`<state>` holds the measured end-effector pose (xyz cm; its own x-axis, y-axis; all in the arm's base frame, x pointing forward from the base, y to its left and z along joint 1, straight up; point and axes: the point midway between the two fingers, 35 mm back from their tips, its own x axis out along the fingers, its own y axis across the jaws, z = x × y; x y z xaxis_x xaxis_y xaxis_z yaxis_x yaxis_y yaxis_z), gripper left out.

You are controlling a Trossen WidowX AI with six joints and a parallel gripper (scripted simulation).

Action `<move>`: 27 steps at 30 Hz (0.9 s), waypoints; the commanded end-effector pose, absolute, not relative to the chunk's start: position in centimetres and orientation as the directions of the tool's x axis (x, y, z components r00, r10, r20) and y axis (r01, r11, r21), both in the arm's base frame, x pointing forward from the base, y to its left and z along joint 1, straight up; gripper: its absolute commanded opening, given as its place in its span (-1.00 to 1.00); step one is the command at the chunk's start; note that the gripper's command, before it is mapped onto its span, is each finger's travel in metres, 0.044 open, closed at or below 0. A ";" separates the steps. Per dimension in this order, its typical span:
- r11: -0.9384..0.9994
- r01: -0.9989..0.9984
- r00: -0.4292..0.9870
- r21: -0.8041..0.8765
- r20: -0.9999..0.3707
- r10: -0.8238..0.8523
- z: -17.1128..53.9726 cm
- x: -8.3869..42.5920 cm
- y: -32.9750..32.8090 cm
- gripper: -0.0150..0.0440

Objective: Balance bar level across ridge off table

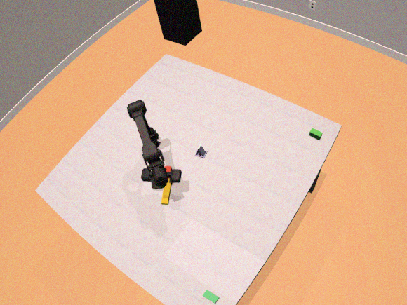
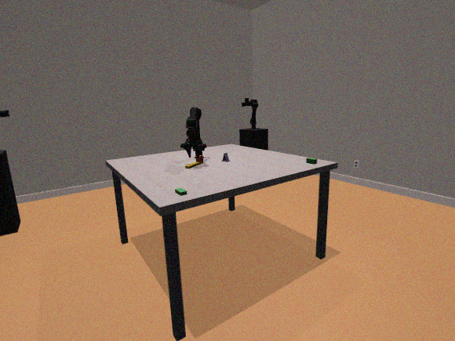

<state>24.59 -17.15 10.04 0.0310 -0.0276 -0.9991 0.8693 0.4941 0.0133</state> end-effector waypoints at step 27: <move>0.499 0.866 0.022 0.011 -1.000 -0.015 4.7 24.2 -16.8 0.58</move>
<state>24.46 -17.06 5.41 0.0291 -0.0262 -0.9992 0.8693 0.4942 0.0123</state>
